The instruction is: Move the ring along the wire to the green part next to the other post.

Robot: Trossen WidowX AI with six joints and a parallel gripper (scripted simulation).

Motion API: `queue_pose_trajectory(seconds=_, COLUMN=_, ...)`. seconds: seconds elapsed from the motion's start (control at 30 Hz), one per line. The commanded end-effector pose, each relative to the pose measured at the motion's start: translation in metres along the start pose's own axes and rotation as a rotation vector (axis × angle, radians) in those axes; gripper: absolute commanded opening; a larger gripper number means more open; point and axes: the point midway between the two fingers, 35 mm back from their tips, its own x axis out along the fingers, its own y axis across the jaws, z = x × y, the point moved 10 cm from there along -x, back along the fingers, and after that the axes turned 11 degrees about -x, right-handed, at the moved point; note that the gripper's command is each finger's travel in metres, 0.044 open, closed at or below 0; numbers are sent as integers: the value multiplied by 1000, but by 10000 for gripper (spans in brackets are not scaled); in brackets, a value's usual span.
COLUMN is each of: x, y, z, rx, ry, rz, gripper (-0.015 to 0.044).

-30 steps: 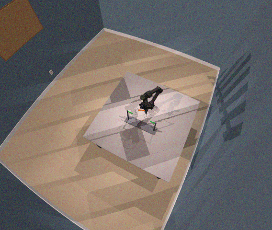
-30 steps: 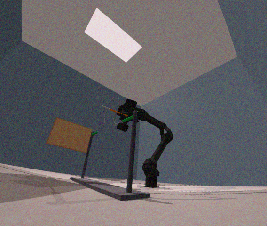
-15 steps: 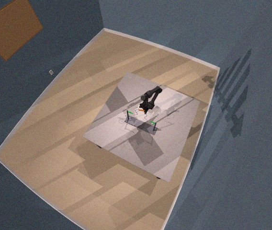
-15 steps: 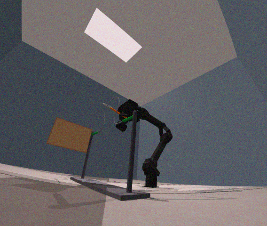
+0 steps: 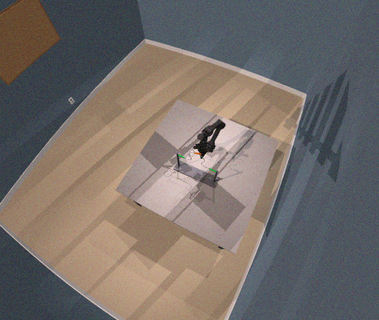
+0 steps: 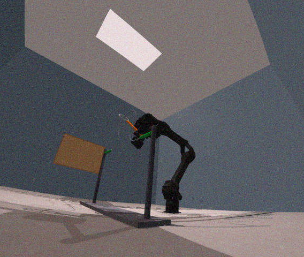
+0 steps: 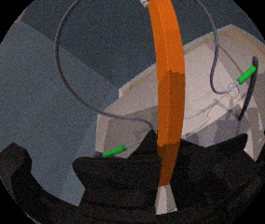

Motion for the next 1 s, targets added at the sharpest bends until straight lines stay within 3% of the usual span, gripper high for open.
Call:
queue_pose_trajectory(seconds=0.0, x=0, y=1, z=0, rx=-52, ry=0, rz=-35, gripper=-150)
queue_pose_trajectory(seconds=0.97, x=3, y=7, z=-5, rx=-375, ry=-5, rz=-260, gripper=-150)
